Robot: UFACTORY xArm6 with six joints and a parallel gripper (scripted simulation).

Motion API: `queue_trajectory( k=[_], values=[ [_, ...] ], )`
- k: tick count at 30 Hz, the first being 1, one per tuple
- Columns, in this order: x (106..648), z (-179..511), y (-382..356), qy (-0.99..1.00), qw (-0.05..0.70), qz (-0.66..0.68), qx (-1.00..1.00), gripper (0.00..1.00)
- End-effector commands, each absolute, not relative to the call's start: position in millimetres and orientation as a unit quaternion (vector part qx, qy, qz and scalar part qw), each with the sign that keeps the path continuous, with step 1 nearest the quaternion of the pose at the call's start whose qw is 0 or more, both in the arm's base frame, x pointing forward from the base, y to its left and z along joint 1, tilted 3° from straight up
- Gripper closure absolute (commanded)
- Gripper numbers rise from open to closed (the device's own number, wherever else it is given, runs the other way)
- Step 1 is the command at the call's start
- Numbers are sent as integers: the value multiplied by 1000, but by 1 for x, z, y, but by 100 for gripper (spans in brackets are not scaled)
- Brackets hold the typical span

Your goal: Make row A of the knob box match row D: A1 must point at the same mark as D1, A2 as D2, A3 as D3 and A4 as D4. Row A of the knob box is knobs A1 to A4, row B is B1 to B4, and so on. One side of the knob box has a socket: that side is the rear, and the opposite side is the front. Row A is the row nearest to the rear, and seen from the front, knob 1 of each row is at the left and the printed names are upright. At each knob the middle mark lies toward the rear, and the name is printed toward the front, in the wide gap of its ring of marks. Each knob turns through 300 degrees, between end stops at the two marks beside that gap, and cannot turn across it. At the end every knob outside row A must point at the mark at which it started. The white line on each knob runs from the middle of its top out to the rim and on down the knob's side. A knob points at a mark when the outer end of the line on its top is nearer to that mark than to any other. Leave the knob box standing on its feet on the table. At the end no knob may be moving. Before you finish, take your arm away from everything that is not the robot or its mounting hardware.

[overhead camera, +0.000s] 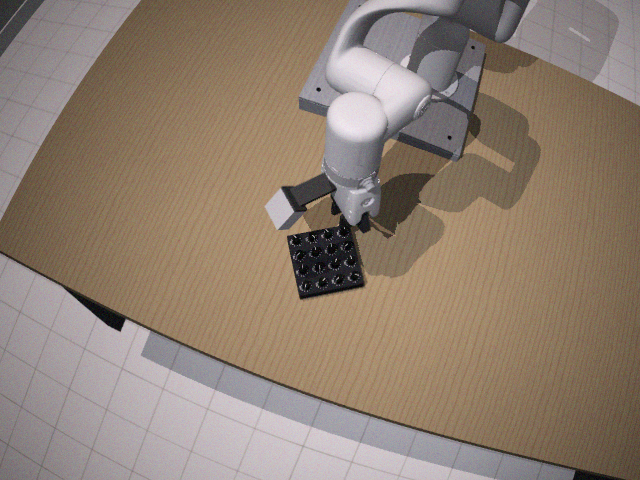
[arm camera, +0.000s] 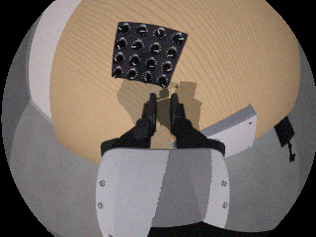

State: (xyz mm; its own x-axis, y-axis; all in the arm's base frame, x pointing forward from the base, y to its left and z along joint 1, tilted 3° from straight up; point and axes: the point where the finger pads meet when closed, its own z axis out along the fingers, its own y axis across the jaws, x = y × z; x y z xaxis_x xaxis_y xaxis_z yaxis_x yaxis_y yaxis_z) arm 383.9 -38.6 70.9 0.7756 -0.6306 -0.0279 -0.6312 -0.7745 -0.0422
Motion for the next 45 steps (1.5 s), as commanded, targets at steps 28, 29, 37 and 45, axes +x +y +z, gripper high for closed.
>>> queue_trajectory(
  k=[28, 29, 37, 45],
  values=[
    [386, 44, -36, 341, 24, 4, -940, 81],
    [386, 44, -36, 341, 24, 4, -940, 81],
    [386, 36, -35, 341, 24, 5, -940, 81],
    [386, 31, -35, 341, 24, 5, -940, 81]
  ],
)
